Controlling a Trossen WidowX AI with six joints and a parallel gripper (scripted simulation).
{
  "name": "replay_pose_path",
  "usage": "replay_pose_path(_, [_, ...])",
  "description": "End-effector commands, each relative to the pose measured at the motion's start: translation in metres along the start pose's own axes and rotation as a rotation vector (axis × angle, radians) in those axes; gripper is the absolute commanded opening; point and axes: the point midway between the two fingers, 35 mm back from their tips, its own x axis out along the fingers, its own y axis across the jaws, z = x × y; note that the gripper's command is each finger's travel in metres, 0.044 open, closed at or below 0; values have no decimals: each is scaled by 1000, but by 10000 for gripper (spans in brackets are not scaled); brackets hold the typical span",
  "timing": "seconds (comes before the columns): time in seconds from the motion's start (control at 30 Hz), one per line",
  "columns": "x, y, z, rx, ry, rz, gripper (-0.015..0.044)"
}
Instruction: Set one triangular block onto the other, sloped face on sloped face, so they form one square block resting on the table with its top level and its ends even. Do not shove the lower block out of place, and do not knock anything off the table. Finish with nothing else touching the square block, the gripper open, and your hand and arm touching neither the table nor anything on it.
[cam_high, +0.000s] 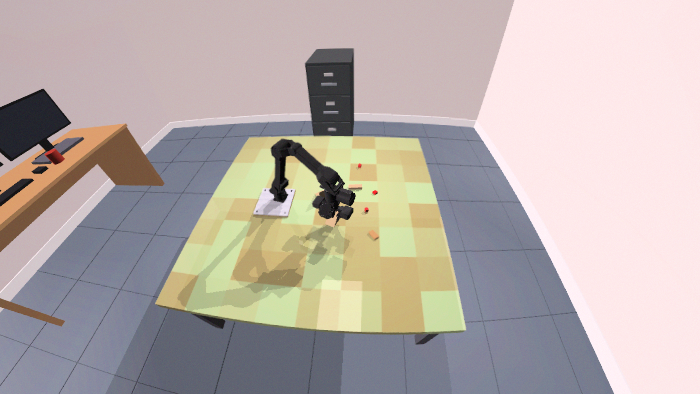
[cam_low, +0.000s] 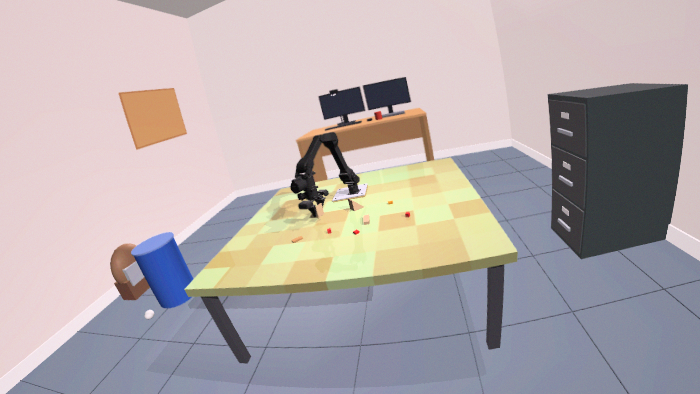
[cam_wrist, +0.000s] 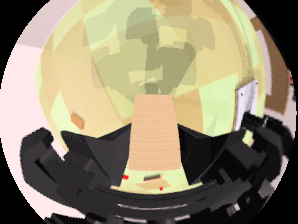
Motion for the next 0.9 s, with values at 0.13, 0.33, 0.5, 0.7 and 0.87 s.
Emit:
replay_pose_path(0.13, [1, 0, 0, 28, 4, 1, 0])
replay_pose_path(0.33, [10, 1, 0, 23, 3, 0, 0])
replay_pose_path(0.5, [19, 0, 0, 18, 2, 0, 0])
replay_pose_path(0.7, [26, 0, 0, 14, 0, 0, 0])
replay_pose_path(0.87, [26, 0, 0, 14, 0, 0, 0])
